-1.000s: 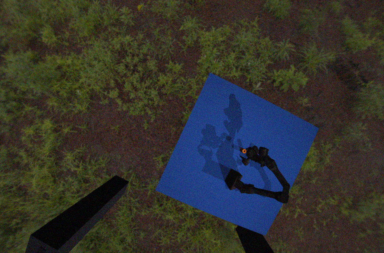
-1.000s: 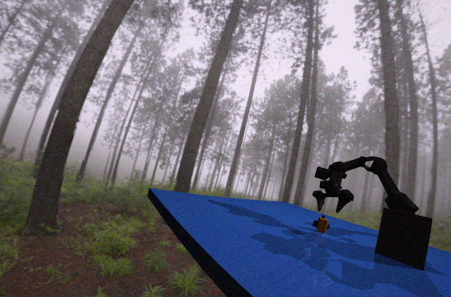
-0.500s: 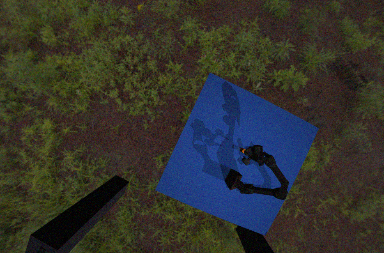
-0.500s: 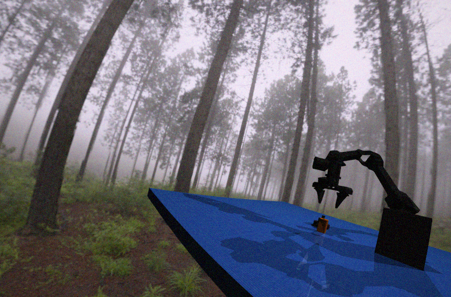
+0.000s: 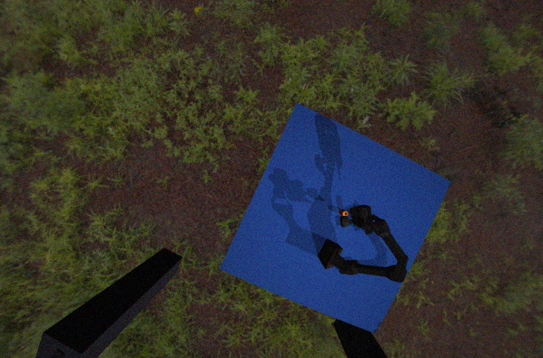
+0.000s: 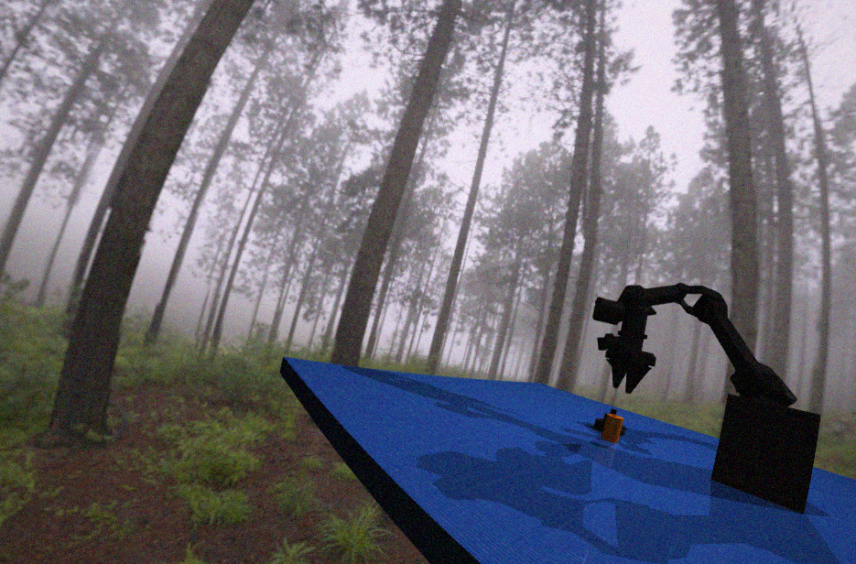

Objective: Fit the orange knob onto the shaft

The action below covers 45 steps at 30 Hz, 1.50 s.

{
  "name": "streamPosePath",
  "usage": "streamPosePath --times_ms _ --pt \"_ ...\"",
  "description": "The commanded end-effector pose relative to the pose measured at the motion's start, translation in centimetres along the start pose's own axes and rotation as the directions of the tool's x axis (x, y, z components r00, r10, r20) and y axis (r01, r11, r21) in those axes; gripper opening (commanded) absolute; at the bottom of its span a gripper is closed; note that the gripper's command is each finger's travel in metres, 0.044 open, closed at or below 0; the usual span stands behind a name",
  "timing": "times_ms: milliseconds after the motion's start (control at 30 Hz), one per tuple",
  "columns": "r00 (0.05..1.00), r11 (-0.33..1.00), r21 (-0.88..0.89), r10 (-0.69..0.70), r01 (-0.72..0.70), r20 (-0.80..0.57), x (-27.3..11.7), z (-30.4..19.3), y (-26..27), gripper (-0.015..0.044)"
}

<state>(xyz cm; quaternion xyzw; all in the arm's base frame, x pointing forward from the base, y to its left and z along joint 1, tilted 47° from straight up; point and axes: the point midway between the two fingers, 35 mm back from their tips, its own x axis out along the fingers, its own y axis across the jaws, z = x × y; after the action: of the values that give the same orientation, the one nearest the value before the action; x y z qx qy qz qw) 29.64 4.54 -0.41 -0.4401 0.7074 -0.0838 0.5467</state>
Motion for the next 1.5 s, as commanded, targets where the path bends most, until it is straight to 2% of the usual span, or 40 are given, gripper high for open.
streamPosePath --times_ms 0,400,567,1467 --pt "1.000 0.896 0.444 -0.008 0.007 -0.001 0.0 0.1 0.0 0.0440" --pt "1.000 0.896 0.444 -0.008 0.007 -0.001 0.0 0.1 0.0 0.0440" --pt "1.000 0.896 0.445 -0.009 0.009 -0.001 3.5 0.1 -0.1 0.0440" --pt "1.000 0.896 0.444 -0.009 0.009 -0.001 7.5 0.1 -0.3 0.0440"
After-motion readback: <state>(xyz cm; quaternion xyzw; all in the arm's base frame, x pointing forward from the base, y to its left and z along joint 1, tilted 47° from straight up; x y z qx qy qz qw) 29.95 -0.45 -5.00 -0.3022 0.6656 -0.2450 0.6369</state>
